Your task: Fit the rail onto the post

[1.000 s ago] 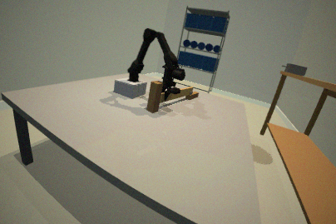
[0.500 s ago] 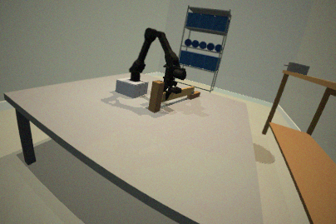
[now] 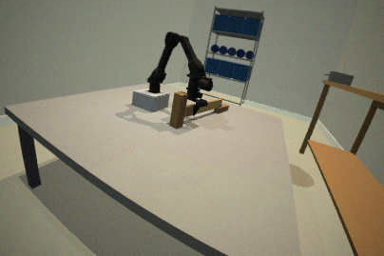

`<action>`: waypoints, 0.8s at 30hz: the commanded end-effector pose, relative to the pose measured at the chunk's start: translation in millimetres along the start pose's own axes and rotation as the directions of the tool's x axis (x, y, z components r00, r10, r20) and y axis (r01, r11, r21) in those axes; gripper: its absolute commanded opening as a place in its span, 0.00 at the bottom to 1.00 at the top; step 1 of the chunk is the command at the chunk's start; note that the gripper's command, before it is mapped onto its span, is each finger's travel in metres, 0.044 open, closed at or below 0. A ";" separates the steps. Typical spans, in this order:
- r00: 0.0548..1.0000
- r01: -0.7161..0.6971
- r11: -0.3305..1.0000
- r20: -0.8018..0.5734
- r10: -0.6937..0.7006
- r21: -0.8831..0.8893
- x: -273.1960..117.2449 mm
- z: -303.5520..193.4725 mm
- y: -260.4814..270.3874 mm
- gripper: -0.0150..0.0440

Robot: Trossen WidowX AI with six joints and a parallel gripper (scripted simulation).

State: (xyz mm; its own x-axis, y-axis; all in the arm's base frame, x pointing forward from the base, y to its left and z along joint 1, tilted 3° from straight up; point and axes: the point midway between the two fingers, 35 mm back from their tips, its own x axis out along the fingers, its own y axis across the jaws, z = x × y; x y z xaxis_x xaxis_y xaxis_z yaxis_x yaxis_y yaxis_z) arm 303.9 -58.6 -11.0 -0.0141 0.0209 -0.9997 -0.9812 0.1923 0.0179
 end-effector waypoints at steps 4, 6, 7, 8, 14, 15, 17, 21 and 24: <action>1.000 0.000 1.000 -0.001 0.000 0.001 0.1 -0.1 -0.1 1.00; 1.000 0.000 1.000 0.000 0.000 0.000 -6.6 6.8 -0.7 1.00; 1.000 0.001 1.000 0.000 -0.001 0.000 -14.9 15.3 -1.0 1.00; 1.000 0.001 1.000 0.000 -0.001 0.000 -23.4 23.8 -0.8 1.00; 1.000 0.001 1.000 0.000 -0.001 -0.001 -30.1 30.7 -0.3 1.00; 1.000 0.001 1.000 0.000 -0.001 -0.001 -30.1 30.7 -0.3 1.00; 1.000 0.001 1.000 0.000 -0.001 -0.001 -30.1 30.7 -0.3 1.00; 1.000 0.001 1.000 0.000 -0.001 -0.001 -30.1 30.7 -0.3 1.00; 1.000 0.001 1.000 0.000 -0.001 -0.001 -30.1 30.7 -0.3 1.00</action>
State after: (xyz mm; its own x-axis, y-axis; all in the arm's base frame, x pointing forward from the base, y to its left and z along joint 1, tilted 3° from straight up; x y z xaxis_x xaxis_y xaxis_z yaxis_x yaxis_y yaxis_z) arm 310.8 -29.8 19.4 -0.0117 0.0181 -0.9998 -0.9820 0.1885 0.0149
